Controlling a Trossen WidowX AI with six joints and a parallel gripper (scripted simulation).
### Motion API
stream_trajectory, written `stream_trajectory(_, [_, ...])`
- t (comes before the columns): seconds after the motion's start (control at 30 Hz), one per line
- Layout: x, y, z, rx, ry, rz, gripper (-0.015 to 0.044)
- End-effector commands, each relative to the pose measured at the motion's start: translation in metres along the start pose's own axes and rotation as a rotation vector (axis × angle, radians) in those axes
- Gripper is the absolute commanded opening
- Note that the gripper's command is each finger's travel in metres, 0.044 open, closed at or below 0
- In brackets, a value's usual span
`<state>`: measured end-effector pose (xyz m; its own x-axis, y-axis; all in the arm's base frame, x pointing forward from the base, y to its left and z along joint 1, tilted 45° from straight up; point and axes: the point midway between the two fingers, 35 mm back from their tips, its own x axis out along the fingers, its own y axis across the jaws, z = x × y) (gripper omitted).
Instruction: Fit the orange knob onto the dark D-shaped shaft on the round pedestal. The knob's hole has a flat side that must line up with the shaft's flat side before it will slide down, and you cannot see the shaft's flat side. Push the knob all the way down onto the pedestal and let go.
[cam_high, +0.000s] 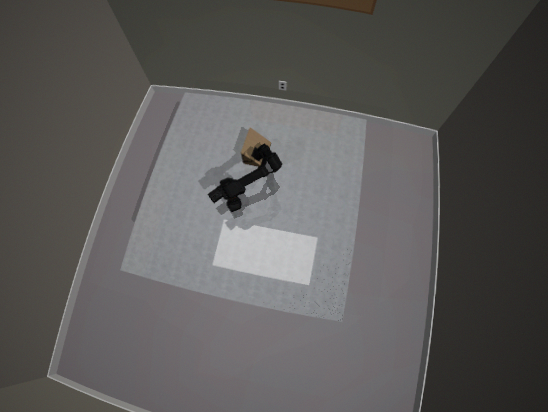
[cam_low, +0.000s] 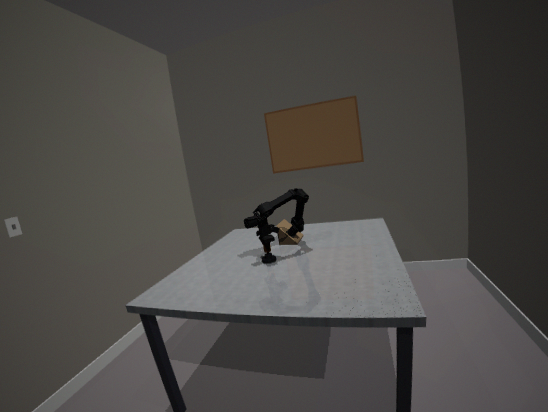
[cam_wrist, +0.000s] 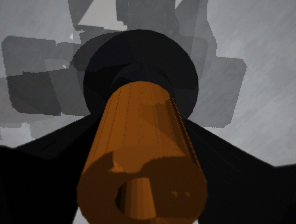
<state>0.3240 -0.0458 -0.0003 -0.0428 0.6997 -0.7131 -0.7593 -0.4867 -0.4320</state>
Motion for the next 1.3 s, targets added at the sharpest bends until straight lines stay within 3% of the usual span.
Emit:
stream_trajectory(0.0, [-0.0026, -0.0021, -0.0019, -0.006, 0.007, -0.003, 0.0000])
stream_trajectory(0.73, [-0.0038, 0.0001, 0.0003, 0.019, 0.006, -0.003, 0.0000])
stream_trajectory(1.27, [-0.0032, 0.0029, 0.0013, 0.964, 0.005, -0.006, 0.0000])
